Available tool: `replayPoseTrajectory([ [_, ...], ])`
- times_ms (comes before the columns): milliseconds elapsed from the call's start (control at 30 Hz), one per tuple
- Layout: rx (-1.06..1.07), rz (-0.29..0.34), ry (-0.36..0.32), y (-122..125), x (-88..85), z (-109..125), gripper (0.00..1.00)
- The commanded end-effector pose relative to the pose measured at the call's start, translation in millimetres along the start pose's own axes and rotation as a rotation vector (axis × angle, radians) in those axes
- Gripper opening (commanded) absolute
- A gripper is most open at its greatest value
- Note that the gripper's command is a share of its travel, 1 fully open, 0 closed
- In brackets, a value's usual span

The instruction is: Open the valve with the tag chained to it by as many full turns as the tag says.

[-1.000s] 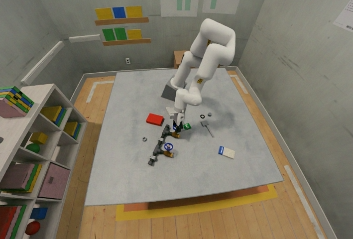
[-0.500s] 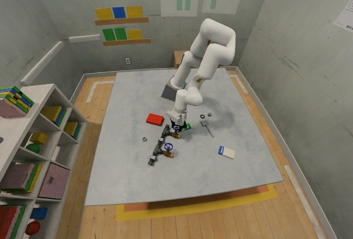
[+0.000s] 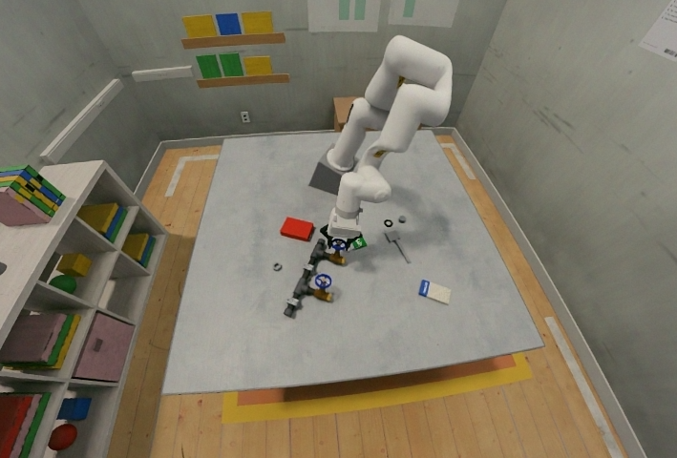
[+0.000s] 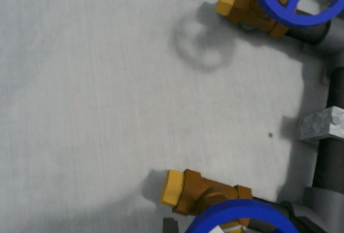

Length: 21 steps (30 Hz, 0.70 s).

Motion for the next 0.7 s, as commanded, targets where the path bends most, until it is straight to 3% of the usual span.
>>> replayPoseTrajectory([
  [0,-0.276,0.0,0.047,0.8,-0.5,3.3,0.0],
  [400,-0.822,0.023,0.018,-1.3,-0.6,1.2,0.0],
  [467,-0.822,0.023,0.018,-1.3,-0.6,1.2,0.0],
  [500,-0.956,0.026,0.02,-1.2,-0.6,1.6,0.0],
  [667,-1.15,0.031,0.014,-1.7,-0.6,1.4,0.0],
])
Point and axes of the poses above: the point where the finger pads meet when closed, its own x axis out along the fingers, its own y axis across the jaws, z = x × y, the point moved 10 cm from there along -x, back along the fingers, and after that the axes turned 5 degrees about -x, right-handed, at the moved point
